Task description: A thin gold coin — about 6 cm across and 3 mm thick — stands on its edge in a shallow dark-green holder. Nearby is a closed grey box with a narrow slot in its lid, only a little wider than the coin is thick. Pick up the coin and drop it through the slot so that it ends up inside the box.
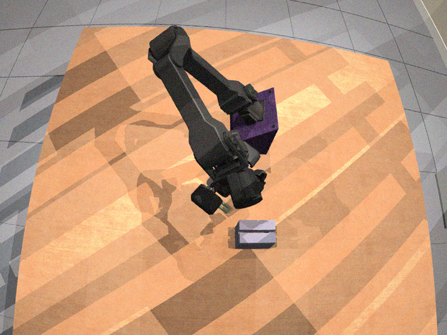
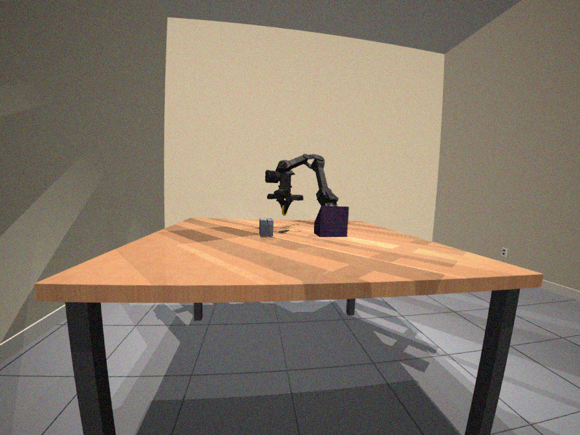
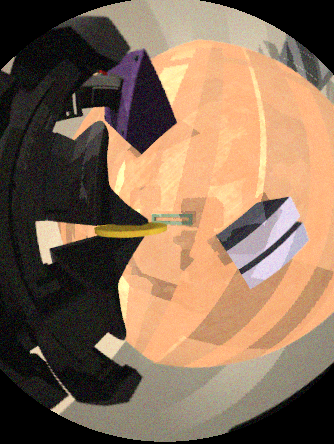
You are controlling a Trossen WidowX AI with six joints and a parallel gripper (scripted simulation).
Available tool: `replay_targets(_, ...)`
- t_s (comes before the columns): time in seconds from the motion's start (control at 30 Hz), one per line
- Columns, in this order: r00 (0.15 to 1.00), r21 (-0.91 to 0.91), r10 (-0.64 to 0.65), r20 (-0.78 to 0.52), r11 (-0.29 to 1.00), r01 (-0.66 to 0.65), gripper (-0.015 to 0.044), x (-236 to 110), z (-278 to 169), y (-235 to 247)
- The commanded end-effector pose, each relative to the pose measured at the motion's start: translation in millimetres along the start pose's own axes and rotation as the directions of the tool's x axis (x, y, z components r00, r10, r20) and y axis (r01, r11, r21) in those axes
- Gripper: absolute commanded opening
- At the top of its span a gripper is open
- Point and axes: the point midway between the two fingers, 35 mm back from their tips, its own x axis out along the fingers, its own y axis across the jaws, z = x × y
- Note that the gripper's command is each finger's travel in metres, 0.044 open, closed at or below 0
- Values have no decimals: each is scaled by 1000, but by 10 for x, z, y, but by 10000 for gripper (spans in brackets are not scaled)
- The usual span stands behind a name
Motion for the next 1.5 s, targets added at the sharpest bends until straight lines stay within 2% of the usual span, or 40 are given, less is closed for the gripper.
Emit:
replay_targets(0.0,1000,9,-1,8,1000,1,0,-91,-6,-1)
replay_targets(0.1,1000,-13,-1,8,1000,1,0,-95,-5,-2)
replay_targets(0.37,1000,-277,-1,8,961,3,0,-96,16,-26)
replay_targets(0.73,1000,-604,-1,8,797,6,0,-99,43,-62)
replay_targets(0.97,1000,-622,-1,9,783,6,0,-101,59,-70)
replay_targets(1.47,1000,-623,-1,9,782,6,0,-137,398,-156)
